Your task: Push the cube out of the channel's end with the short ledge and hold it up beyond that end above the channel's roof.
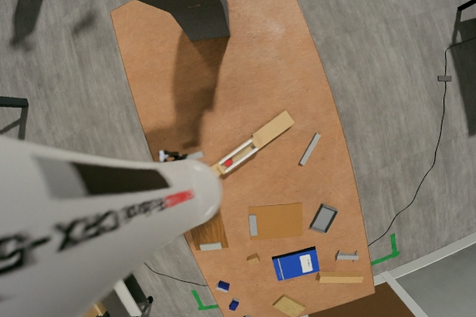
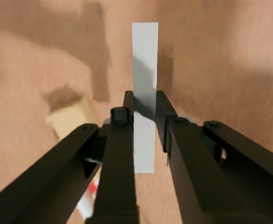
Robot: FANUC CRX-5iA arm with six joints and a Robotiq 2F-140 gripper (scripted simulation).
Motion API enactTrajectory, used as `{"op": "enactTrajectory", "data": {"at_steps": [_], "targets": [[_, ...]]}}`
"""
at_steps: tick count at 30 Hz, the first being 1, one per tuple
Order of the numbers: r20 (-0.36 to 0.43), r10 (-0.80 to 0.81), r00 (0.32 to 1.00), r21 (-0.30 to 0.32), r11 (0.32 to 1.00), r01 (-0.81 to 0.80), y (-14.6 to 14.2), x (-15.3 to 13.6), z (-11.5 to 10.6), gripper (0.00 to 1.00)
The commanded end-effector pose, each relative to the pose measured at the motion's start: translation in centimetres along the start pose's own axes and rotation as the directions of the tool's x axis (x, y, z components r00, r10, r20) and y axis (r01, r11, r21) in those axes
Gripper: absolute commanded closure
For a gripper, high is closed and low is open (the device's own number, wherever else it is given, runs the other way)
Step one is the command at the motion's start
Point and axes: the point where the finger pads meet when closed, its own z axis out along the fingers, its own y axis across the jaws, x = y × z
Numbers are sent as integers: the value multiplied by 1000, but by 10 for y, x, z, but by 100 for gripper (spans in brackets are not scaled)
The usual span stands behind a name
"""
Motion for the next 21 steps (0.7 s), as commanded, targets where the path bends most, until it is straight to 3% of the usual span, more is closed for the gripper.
{"op": "enactTrajectory", "data": {"at_steps": [1, 3, 5, 8, 18, 20, 21], "targets": [[-62, -75, 995, -15, 997, 75, -29, -62, 0, 90], [-62, -75, 995, -15, 997, 75, -29, -62, 0, 90], [-67, -121, 990, -8, 993, 121, -40, -107, 0, 90], [-61, -188, 980, 10, 982, 189, -41, -151, 0, 90], [-7, -309, 951, 47, 950, 309, -9, -298, -6, 90], [-7, -309, 951, 47, 950, 309, -9, -298, -6, 90], [-6, -311, 951, 47, 949, 310, 0, -336, -8, 90]]}}
